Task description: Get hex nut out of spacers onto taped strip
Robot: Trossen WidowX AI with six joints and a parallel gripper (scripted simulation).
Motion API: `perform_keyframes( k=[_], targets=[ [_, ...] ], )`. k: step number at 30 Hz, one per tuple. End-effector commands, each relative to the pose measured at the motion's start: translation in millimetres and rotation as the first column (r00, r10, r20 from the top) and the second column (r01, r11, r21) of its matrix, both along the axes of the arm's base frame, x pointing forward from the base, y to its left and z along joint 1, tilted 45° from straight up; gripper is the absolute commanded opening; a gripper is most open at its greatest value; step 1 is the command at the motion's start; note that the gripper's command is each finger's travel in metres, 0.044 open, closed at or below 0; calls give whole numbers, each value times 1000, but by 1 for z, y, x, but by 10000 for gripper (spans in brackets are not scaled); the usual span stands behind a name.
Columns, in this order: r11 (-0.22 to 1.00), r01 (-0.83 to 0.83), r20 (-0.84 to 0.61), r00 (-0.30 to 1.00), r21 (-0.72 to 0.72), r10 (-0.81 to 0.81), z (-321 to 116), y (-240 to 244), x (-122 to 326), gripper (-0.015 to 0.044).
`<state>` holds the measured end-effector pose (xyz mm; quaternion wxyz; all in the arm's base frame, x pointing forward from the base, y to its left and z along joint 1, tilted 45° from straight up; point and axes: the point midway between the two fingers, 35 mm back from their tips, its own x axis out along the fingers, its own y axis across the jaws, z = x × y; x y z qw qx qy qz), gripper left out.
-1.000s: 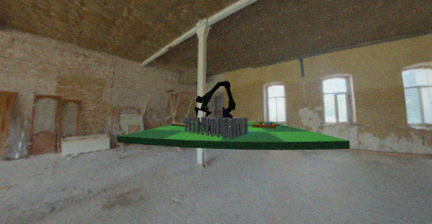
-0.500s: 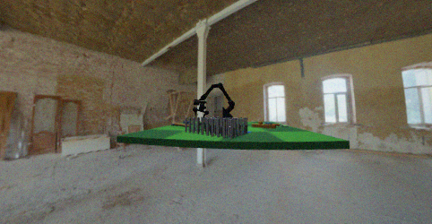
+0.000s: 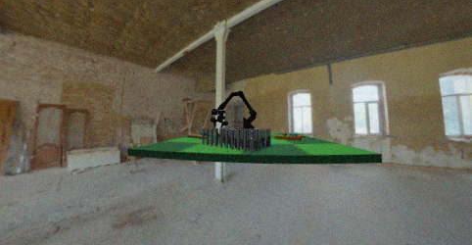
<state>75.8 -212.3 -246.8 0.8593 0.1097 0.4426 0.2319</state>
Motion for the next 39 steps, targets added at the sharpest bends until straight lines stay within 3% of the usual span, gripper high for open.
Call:
perform_keyframes(
  k=[1, 39],
  targets=[
    [1000, -2, 5, 1000, -2, 2, -4, 3, 1, 280],
    [1000, -2, 5, 1000, -1, 2, -48, 46, 8, 280]
  ],
)
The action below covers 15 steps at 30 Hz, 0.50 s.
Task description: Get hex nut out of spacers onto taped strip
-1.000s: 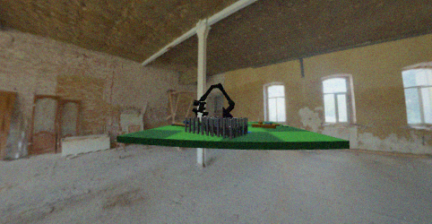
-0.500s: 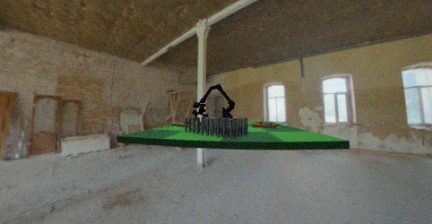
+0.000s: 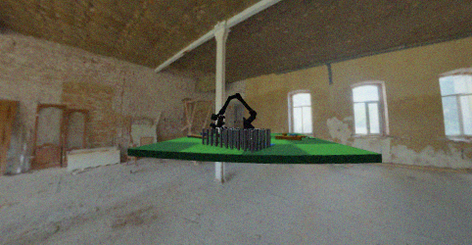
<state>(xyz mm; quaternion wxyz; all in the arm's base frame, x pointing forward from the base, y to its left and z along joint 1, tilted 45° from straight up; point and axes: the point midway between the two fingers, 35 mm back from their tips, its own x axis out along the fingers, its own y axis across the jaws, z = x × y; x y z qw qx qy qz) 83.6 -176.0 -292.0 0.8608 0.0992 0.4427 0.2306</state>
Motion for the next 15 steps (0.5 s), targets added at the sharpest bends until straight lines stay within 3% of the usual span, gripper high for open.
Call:
perform_keyframes(
  k=[1, 15],
  targets=[
    [1000, 5, 0, 1000, 18, -5, -4, 11, 1, 280],
    [1000, 5, 0, 1000, 18, -5, -4, 11, 1, 207]
  ],
)
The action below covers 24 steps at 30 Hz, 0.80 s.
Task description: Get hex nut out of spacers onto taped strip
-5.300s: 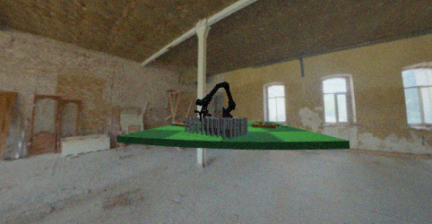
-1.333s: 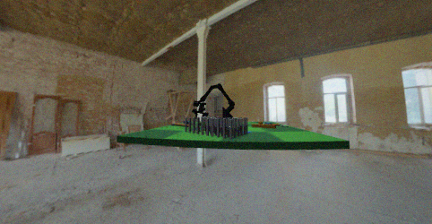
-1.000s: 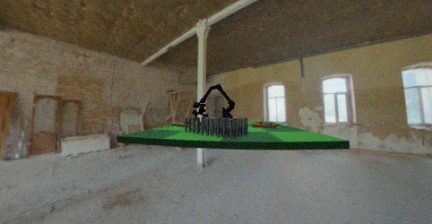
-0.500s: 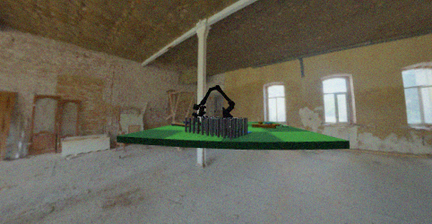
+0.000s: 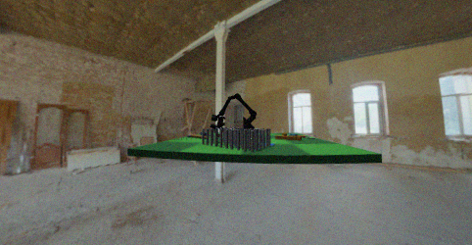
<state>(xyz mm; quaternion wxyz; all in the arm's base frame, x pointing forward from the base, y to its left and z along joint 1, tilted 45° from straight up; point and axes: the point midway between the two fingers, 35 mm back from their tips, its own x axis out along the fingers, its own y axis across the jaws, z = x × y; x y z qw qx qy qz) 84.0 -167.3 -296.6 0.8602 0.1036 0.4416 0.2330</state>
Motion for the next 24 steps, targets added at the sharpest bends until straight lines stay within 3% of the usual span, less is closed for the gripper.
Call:
perform_keyframes(
  k=[1, 7, 13, 24],
  targets=[
    [1000, 5, 0, 1000, 8, -5, 0, 3, 0, 200],
    [1000, 5, 0, 1000, 8, -5, 0, 3, 0, 160],
    [1000, 4, -1, 1000, 5, -4, 21, -28, -2, 3],
    [1000, 1, -1, 1000, 1, -1, 89, -95, -13, 0]
  ],
)
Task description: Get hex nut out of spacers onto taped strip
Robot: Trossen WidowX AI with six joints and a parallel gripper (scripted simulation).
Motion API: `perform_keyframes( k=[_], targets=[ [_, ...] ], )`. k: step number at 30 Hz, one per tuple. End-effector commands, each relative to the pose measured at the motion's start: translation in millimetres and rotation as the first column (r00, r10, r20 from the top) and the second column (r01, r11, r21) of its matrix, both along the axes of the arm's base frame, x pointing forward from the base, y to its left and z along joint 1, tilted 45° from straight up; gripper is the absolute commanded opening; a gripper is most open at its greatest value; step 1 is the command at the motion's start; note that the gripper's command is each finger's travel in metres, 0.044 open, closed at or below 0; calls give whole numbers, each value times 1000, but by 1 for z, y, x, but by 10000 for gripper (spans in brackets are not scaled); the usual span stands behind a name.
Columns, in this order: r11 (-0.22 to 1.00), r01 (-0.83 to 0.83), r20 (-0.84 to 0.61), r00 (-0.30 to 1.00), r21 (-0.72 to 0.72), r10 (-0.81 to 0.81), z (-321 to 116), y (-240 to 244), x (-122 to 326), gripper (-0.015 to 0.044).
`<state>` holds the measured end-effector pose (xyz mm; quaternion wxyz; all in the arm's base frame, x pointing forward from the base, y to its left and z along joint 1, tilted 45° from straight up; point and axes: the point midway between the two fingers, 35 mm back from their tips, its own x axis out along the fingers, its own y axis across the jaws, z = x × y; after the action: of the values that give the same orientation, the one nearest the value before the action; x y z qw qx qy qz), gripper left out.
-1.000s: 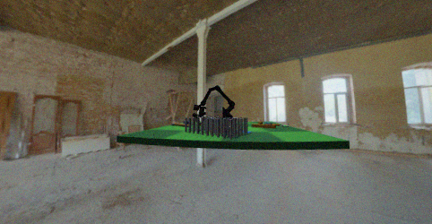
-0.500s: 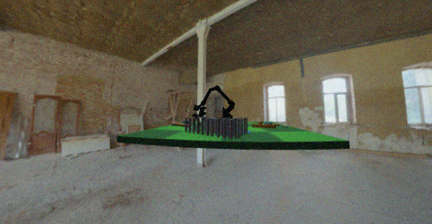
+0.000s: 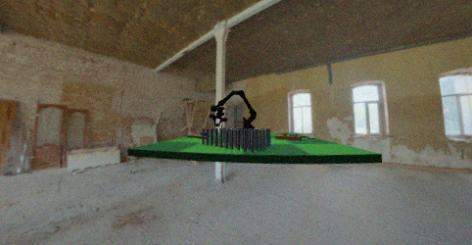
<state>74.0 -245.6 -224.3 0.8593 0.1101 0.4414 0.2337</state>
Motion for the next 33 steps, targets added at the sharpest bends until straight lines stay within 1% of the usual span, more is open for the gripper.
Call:
perform_keyframes(
  k=[1, 5, 12, 18, 28, 33],
  targets=[
    [1000, -3, 2, 1000, -11, 3, 24, -21, -4, 0],
    [1000, -4, 2, 1000, -12, 4, 49, -37, -8, 0],
    [1000, -8, -19, 1000, -9, 8, 56, -39, -3, 0],
    [1000, -19, -105, 994, -3, 19, 78, -41, 23, 0],
    [1000, 9, -242, 970, 3, -8, 114, -39, 73, 0],
    [1000, 27, -285, 958, 0, -26, 137, -33, 100, 0]
  ],
)
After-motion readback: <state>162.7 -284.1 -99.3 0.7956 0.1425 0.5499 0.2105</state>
